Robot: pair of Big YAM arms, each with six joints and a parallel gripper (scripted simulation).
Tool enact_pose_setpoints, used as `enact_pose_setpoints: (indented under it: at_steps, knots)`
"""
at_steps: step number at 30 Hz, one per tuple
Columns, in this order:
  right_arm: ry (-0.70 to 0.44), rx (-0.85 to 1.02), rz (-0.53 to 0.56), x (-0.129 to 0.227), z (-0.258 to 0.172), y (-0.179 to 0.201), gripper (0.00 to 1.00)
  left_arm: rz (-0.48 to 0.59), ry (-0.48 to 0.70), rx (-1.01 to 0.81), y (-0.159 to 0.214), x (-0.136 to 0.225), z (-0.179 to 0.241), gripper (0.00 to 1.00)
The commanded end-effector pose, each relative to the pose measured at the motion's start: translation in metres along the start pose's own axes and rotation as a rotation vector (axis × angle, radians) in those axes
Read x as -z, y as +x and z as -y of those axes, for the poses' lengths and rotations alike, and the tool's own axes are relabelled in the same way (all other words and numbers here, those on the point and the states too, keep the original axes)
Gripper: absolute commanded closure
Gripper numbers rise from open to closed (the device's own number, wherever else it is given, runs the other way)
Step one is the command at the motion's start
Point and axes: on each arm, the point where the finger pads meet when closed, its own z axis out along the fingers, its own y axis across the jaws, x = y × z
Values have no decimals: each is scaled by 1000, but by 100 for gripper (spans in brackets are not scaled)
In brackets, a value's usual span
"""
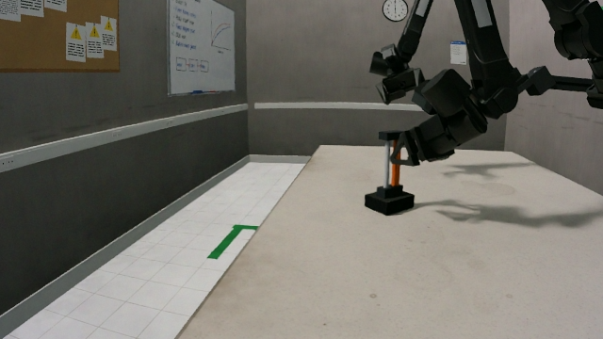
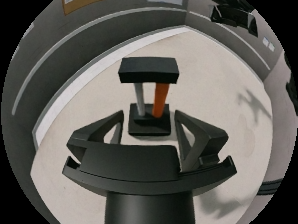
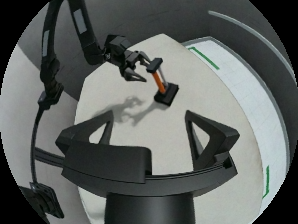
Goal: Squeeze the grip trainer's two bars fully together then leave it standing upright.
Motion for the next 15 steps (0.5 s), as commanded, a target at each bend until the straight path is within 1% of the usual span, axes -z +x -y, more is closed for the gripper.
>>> enact_pose_setpoints:
  at_steps: [1, 3, 5, 9, 15]
  knots:
    - [-54, 355, 99, -16, 8, -36, 0, 9, 3, -14, -5, 0, 2, 30]
    - [-69, 430, 132, -20, 5, -42, 0, 9, 3, -14, -5, 0, 2, 30]
    - [-82, 460, 154, -22, 1, -46, 0, 9, 3, -14, -5, 0, 2, 30]
    - [-91, 481, 173, -24, -1, -50, 0, 9, 3, -14, -5, 0, 2, 30]
    - [-88, 450, 173, -22, 1, -49, 0, 9, 3, -14, -5, 0, 2, 30]
